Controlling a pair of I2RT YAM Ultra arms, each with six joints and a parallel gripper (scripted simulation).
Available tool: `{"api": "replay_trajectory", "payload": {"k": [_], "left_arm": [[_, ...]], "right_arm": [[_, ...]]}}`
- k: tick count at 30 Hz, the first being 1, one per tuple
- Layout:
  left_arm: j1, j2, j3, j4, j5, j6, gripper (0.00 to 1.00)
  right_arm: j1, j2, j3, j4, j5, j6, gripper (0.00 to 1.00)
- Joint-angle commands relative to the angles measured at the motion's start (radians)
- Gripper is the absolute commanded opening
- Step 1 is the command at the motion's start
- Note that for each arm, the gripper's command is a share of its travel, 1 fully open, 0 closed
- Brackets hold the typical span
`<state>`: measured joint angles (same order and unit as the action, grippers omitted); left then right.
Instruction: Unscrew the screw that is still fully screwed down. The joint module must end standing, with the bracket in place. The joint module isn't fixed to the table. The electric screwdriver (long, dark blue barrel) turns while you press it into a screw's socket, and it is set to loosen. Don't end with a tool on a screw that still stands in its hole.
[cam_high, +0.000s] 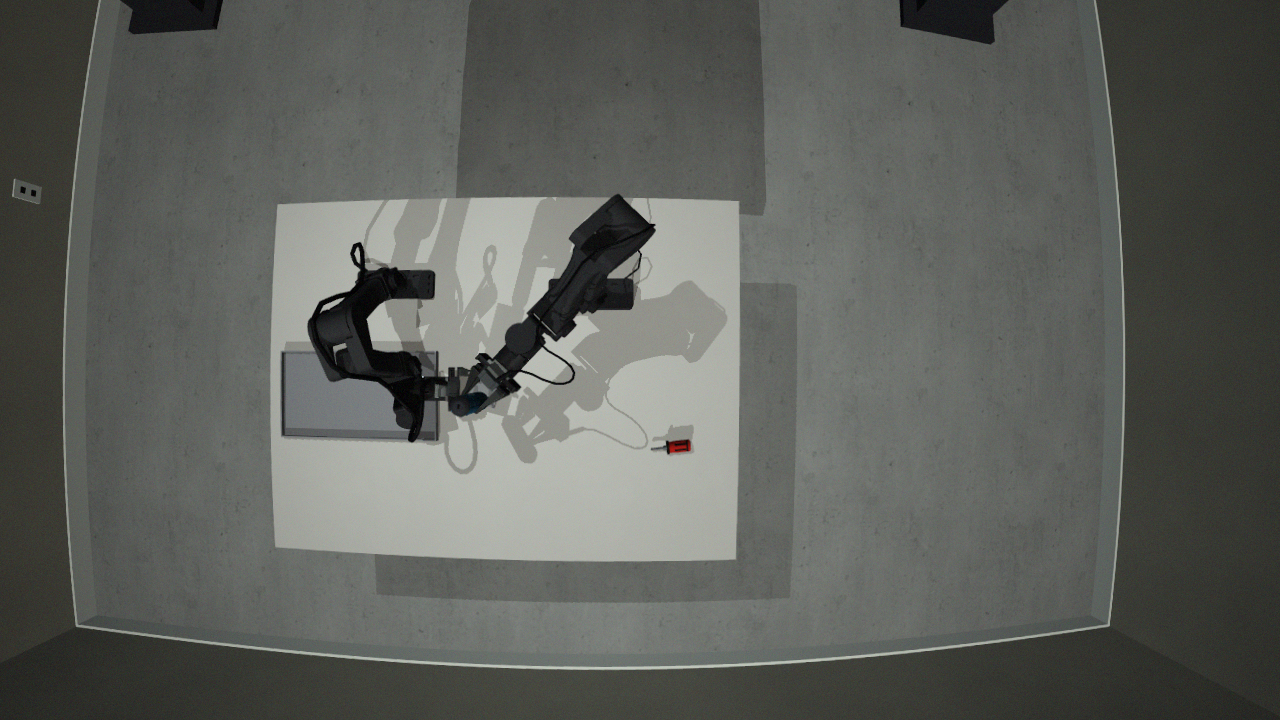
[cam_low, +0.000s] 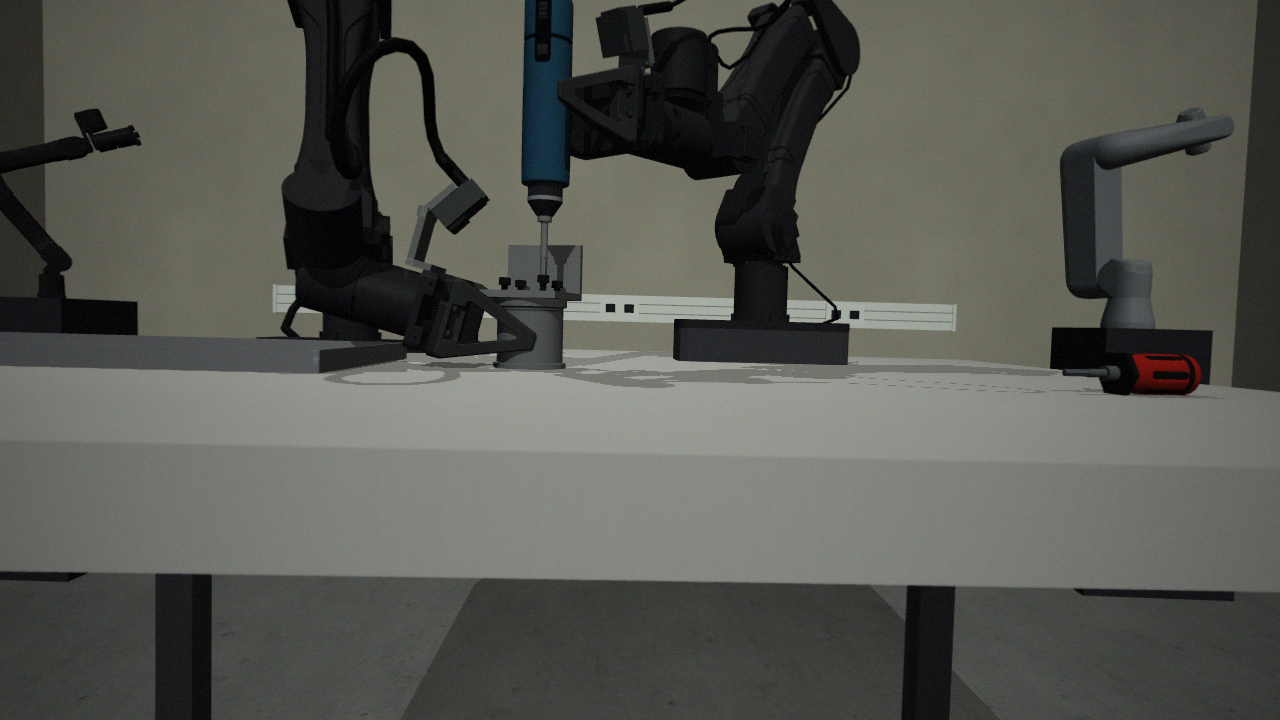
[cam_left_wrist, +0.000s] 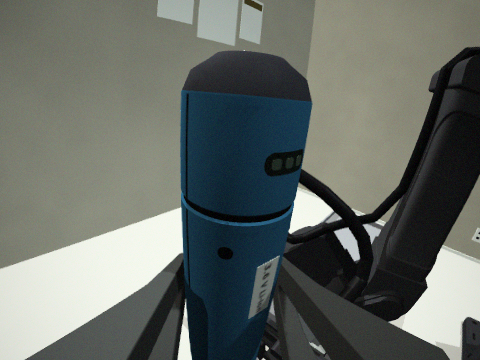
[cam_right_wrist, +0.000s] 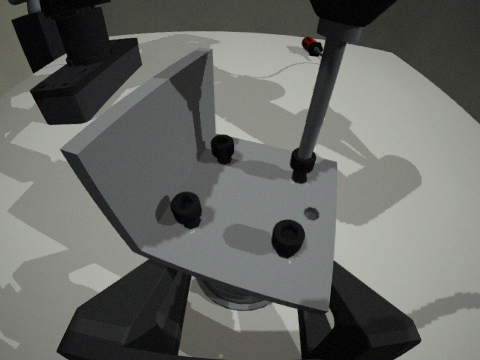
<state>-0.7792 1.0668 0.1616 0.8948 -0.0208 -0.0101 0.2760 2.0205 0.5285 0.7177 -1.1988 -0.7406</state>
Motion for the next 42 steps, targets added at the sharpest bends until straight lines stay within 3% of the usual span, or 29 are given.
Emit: {"api": "replay_trajectory", "payload": {"k": [1, 19, 42], "left_arm": [[0.015, -0.004, 0.059, 0.078, 0.013, -0.011, 0.42], [0.016, -0.005, 0.062, 0.088, 0.012, -0.012, 0.42], [0.026, -0.102, 0.125, -0.056, 0.023, -0.011, 0.42]], "right_arm": [[0.012, -0.014, -0.001, -0.001, -0.015, -0.004, 0.59], [0.012, -0.014, -0.001, -0.001, -0.015, -0.004, 0.59], [0.012, -0.014, -0.001, -0.001, -0.015, -0.004, 0.59]]}}
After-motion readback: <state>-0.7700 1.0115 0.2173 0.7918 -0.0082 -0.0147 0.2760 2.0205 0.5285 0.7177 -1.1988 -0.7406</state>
